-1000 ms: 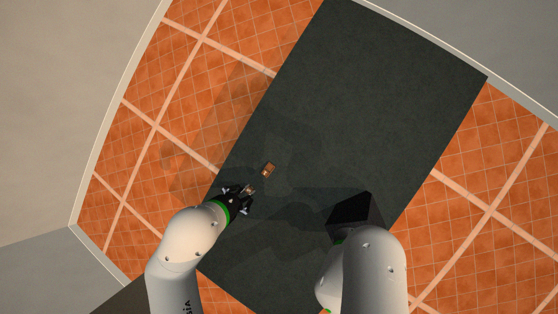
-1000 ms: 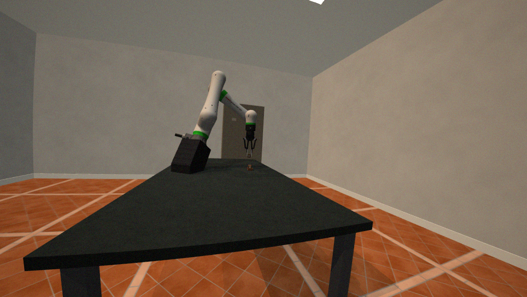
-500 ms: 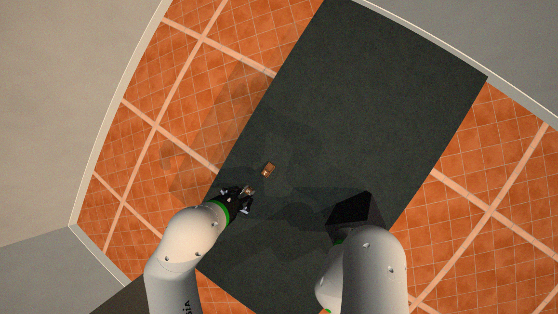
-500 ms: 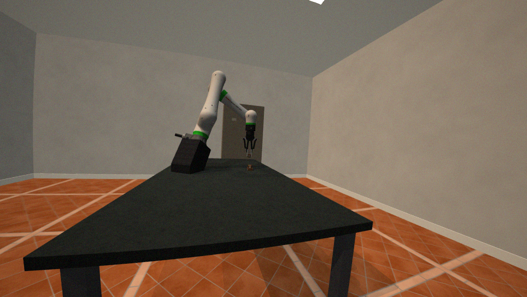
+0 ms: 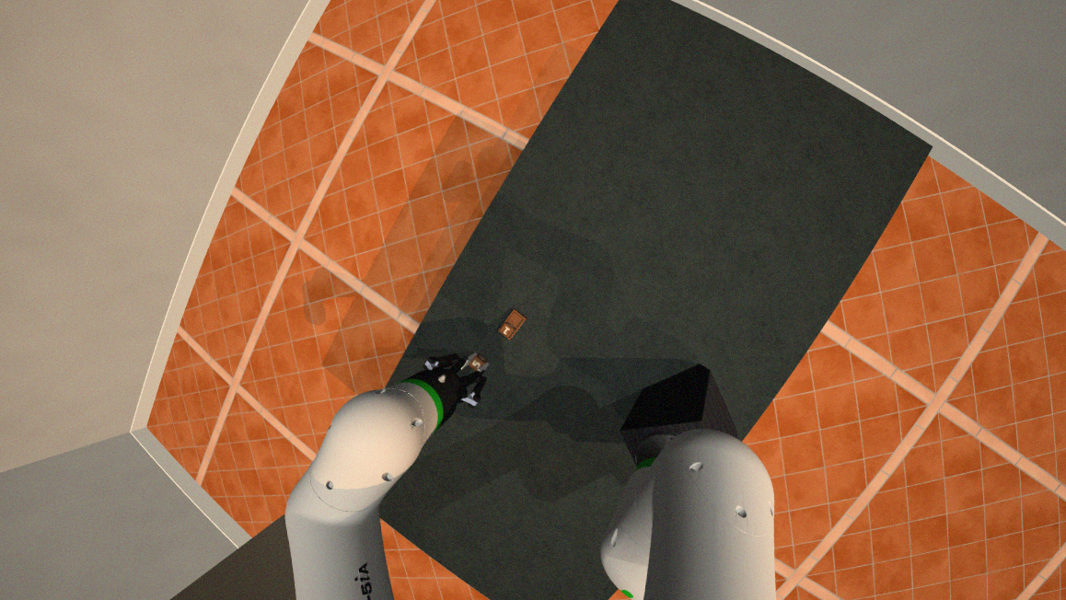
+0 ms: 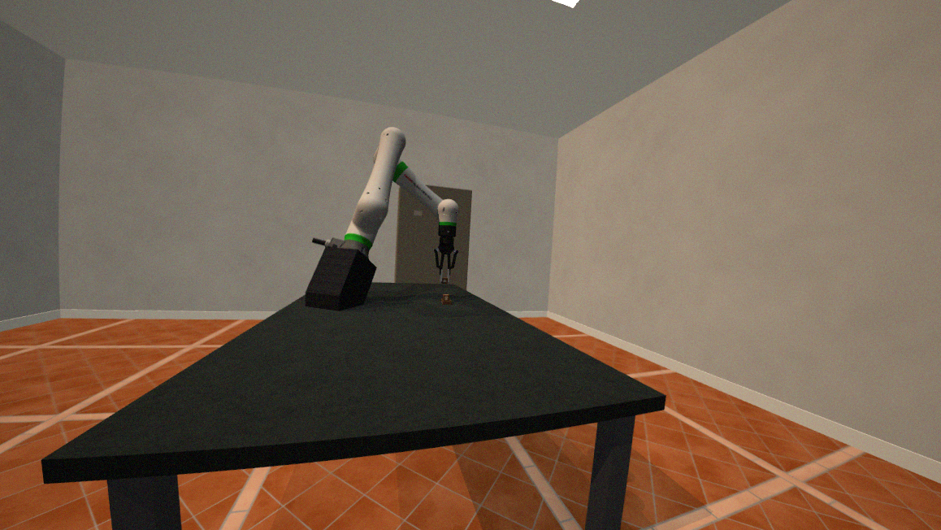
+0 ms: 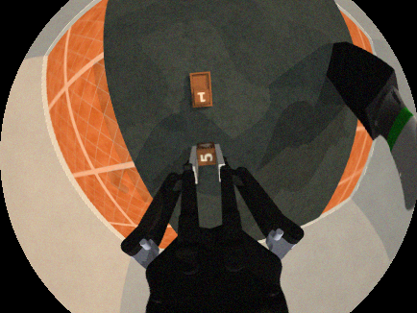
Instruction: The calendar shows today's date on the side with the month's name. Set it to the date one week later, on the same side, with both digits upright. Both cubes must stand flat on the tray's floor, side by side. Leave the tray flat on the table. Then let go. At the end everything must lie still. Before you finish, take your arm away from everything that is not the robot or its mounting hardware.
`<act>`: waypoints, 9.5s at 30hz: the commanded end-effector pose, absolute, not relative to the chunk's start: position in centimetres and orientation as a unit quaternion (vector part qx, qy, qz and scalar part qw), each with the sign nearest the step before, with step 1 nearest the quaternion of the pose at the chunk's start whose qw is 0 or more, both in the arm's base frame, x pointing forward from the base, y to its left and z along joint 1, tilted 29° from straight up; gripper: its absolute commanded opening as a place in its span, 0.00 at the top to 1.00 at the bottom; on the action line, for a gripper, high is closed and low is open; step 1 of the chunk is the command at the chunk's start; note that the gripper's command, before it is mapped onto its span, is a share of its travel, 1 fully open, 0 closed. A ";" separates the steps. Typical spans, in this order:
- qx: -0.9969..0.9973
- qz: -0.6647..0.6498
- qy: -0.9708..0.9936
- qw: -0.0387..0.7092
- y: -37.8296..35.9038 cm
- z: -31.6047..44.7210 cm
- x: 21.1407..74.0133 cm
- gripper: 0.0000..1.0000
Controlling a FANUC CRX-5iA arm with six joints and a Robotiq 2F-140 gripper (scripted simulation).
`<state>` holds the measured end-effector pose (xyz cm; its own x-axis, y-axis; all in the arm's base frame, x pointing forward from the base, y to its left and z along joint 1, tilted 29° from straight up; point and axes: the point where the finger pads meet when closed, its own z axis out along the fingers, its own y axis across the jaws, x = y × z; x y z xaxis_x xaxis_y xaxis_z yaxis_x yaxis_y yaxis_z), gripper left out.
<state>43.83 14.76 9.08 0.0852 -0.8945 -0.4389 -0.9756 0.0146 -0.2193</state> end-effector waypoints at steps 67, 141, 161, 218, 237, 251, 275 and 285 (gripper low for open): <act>-0.697 0.085 0.671 0.239 18.3 2.0 45.5 0.84; -0.697 0.085 0.671 0.239 18.5 1.7 45.6 0.84; -0.697 0.085 0.671 0.239 18.5 1.7 45.6 0.84; -0.697 0.085 0.671 0.239 14.7 9.0 43.9 0.72; -0.697 0.085 0.671 0.239 14.4 9.5 43.8 0.00; -0.658 0.098 0.709 0.234 13.9 9.2 43.9 0.00; -0.279 0.190 0.927 0.166 9.1 6.8 44.5 0.00; -0.113 0.217 0.961 0.131 7.3 6.0 44.5 0.00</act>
<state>44.51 8.01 6.26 -0.8927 -0.2782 -0.3545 -0.4023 0.8465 0.3486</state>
